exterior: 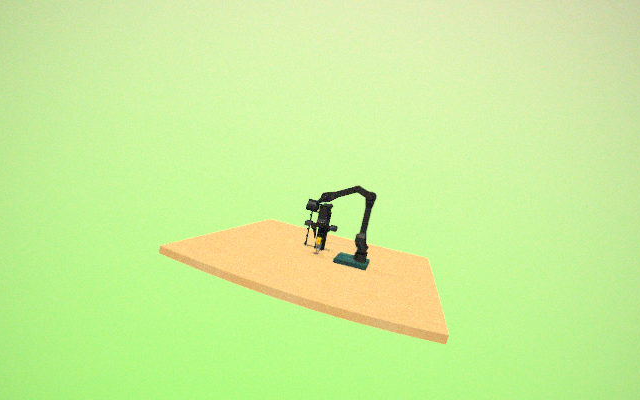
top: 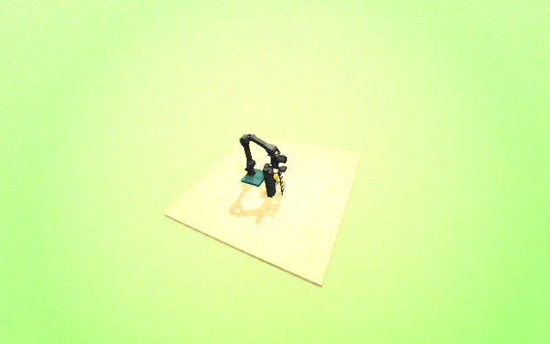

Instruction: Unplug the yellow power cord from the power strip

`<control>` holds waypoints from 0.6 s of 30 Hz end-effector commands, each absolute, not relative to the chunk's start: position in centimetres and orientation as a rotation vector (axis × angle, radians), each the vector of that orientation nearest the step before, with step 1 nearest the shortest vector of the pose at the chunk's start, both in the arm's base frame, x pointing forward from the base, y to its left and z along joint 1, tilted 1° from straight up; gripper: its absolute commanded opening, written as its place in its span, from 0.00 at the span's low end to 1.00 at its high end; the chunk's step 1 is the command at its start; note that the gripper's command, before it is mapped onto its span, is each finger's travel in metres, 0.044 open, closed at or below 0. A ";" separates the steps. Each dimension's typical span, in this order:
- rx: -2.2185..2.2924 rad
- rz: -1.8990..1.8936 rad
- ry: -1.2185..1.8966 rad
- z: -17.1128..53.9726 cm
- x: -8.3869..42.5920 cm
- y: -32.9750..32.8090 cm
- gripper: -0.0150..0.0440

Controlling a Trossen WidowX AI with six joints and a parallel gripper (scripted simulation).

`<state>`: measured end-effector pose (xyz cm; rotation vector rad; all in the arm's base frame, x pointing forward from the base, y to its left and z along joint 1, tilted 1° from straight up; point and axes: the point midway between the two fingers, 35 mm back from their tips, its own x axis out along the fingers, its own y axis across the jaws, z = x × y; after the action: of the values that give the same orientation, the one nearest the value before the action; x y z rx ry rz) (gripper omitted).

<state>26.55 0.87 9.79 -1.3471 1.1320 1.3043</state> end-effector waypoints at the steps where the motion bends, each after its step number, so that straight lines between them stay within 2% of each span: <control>1: -1.350 1.307 1.121 9.8 26.6 0.9 0.74; 7: -1.349 1.308 1.120 10.2 26.4 2.6 1.00; 12: -1.347 1.310 1.118 10.9 25.6 6.7 1.00; 18: -1.346 1.310 1.118 11.0 25.6 6.9 1.00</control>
<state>25.69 6.68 10.78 -1.3563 1.1155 1.3176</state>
